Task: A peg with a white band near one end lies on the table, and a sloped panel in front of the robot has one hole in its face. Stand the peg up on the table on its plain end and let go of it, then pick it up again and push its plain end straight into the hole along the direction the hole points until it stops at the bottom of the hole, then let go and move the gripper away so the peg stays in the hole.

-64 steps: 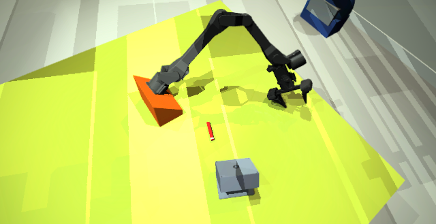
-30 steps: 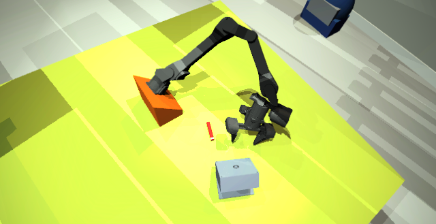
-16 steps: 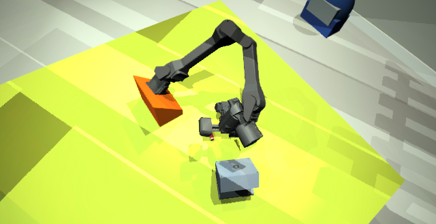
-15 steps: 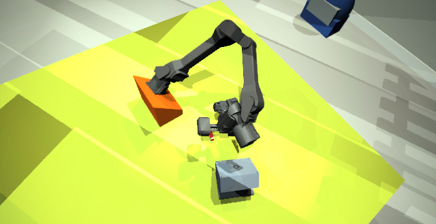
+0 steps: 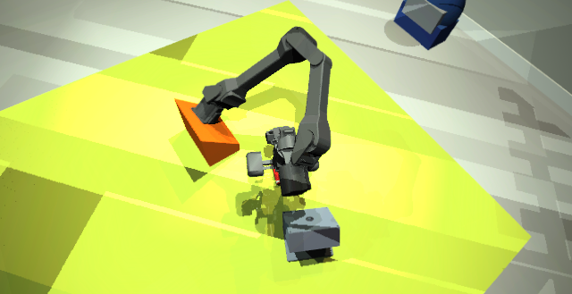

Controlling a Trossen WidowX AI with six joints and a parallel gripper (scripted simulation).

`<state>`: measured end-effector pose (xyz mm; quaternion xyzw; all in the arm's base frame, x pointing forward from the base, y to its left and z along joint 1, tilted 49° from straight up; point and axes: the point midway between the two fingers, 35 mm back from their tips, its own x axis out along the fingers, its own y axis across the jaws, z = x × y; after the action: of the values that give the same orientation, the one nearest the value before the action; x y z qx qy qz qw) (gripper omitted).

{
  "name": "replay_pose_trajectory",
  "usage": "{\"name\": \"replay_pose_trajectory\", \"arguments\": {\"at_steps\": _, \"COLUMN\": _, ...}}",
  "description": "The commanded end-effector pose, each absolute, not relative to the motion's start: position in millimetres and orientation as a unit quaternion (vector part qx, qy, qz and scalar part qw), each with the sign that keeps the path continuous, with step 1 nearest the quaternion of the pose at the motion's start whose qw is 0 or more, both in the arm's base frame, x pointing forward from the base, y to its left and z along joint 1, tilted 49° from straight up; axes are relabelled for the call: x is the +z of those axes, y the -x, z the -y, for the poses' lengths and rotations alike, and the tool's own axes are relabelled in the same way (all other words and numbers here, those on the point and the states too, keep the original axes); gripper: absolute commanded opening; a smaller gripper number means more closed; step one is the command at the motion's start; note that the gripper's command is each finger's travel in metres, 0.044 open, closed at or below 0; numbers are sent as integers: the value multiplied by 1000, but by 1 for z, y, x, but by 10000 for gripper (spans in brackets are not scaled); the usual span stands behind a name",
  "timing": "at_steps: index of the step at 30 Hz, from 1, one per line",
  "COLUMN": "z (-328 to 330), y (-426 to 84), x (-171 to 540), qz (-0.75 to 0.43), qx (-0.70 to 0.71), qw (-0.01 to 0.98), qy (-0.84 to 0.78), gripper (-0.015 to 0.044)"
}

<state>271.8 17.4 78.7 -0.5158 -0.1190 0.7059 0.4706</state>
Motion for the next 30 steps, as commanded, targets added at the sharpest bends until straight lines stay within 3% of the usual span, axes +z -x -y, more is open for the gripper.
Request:
{"name": "replay_pose_trajectory", "arguments": {"at_steps": 1, "z": -21, "y": -273, "x": 75, "qz": 123, "qx": 704, "qw": 471, "qy": 517, "gripper": 440}}
{"name": "replay_pose_trajectory", "arguments": {"at_steps": 30, "z": -55, "y": -280, "x": 44, "qz": 150, "qx": 698, "qw": 453, "qy": 534, "gripper": 440}}
